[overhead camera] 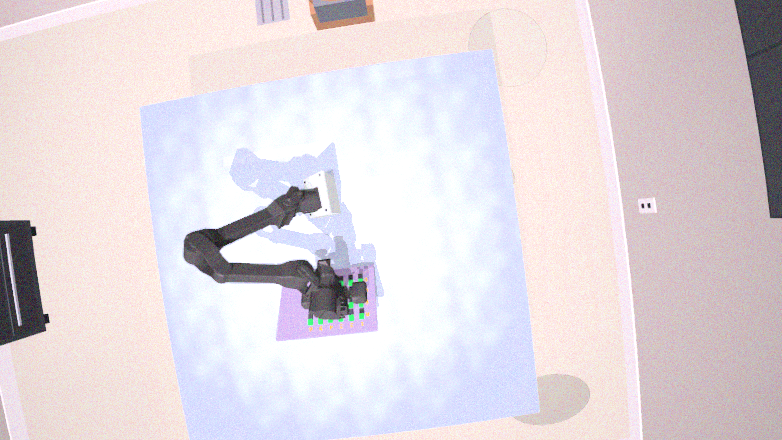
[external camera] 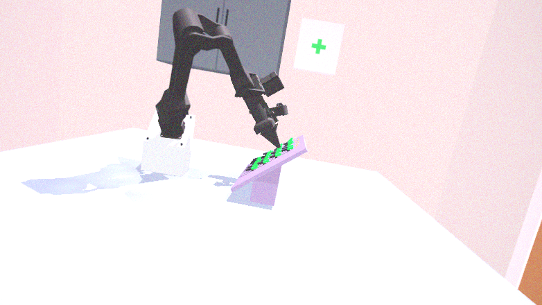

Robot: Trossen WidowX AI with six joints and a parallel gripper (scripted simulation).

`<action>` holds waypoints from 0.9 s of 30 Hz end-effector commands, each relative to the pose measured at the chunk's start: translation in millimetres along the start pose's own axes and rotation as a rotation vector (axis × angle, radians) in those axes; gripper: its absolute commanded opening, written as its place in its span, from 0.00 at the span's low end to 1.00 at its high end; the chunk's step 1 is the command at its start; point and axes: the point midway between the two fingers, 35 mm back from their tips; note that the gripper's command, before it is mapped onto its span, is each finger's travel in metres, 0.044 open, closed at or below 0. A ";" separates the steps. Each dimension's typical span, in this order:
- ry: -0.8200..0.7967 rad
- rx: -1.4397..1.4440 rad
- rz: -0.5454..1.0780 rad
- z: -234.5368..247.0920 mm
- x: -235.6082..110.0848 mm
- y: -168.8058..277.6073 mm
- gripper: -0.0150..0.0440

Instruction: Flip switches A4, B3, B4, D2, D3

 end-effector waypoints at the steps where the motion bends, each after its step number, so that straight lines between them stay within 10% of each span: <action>1: -0.004 -0.005 0.002 0.6 0.9 0.6 0.25; 27: -0.010 -0.005 -0.022 1.1 -62.6 3.1 0.25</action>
Point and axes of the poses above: the point midway between the two fingers, 35 mm back from their tips, its own x axis out along the fingers, its own z axis across the jaws, y = z × x, and after that the axes turned 4 degrees about x, right-handed
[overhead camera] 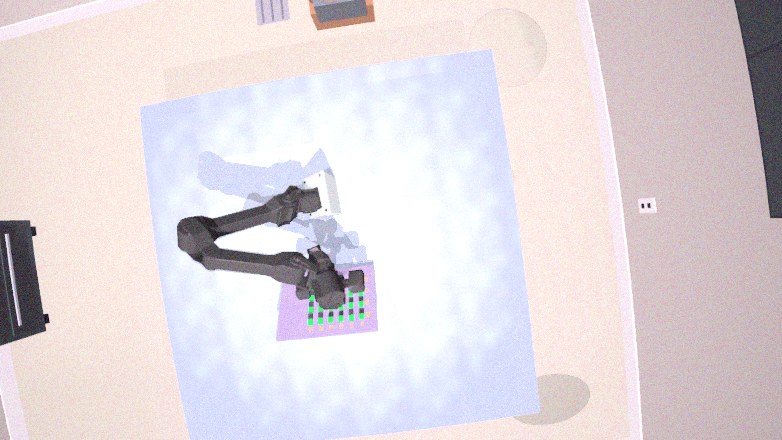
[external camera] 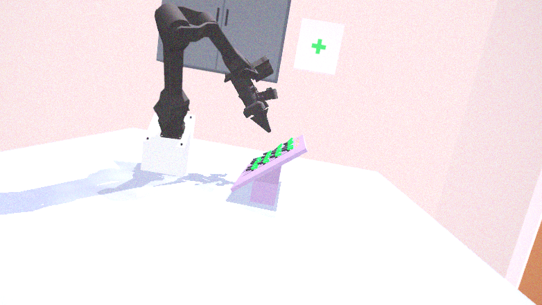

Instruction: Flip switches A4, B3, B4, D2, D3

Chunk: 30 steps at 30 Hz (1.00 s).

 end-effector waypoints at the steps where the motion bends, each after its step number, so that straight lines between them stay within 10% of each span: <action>1: 0.006 0.008 -0.006 -3.4 -5.4 -0.9 0.25; 30: 0.009 0.005 -0.034 -36.4 42.1 15.9 0.25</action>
Point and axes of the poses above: the point midway between the two fingers, 35 mm back from their tips, its own x axis out along the fingers, its own z axis across the jaws, y = z × x, and after that the axes turned 4 degrees about x, right-handed
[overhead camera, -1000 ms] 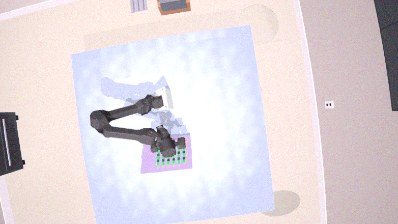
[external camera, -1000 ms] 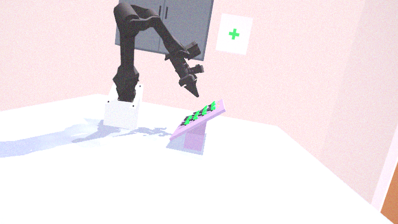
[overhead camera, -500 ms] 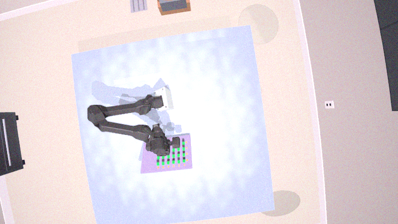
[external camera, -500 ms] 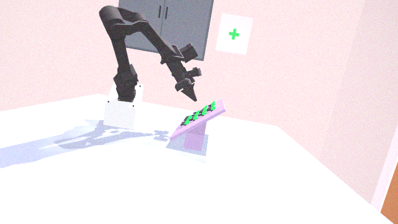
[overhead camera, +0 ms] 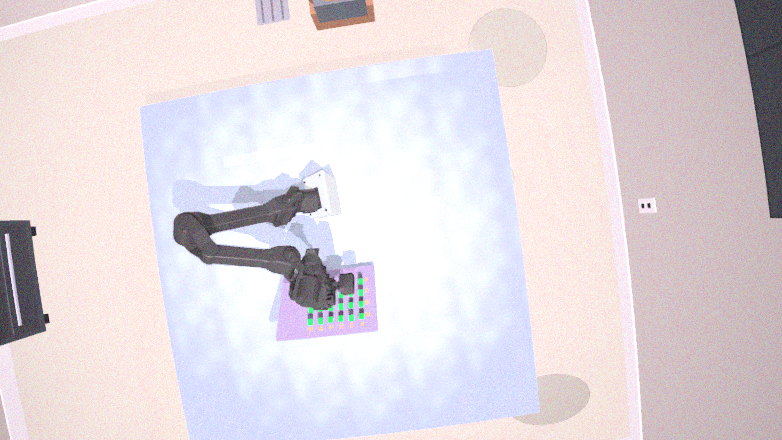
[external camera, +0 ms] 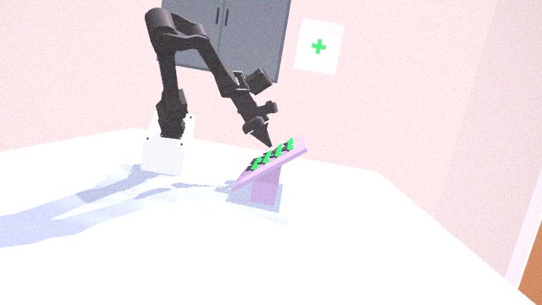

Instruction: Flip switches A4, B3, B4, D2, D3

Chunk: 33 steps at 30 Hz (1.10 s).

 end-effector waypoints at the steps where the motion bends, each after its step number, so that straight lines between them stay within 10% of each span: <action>1: -0.004 -0.008 0.003 0.7 4.4 2.2 0.25; 33: -0.004 -0.008 0.003 0.8 15.8 2.6 0.25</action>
Point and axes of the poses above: the point midway between the two fingers, 35 mm back from their tips, its own x axis out along the fingers, its own z axis across the jaws, y = z × x, and after that the axes turned 4 degrees about x, right-handed
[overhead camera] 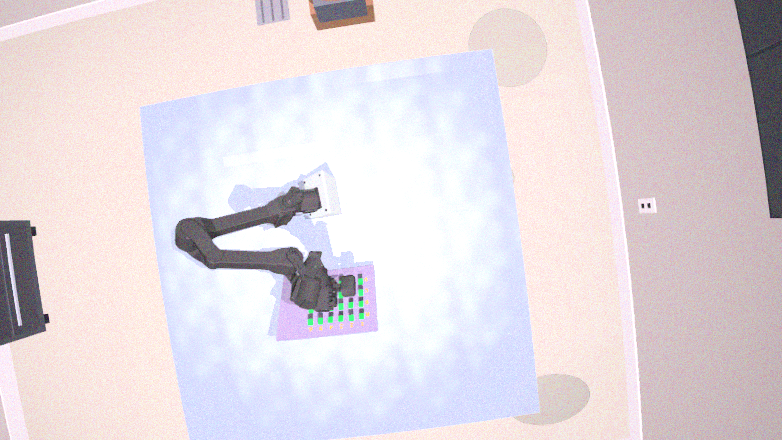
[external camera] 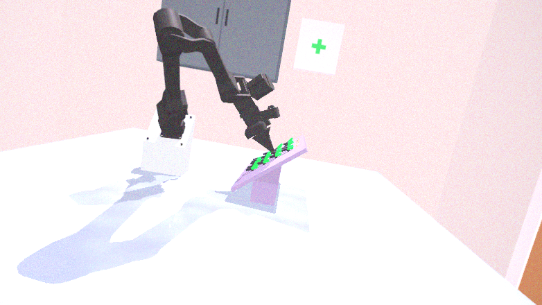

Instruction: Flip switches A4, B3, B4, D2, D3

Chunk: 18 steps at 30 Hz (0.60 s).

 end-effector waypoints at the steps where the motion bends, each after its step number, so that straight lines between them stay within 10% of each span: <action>1: -0.004 -0.004 0.000 0.7 0.6 0.2 0.25; 18: -0.004 -0.004 0.000 0.6 2.9 0.3 0.25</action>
Point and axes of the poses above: the point midway between the two fingers, 35 mm back from their tips, its own x axis out along the fingers, its own z axis across the jaws, y = z × x, and after that the axes turned 4 degrees about x, right-handed
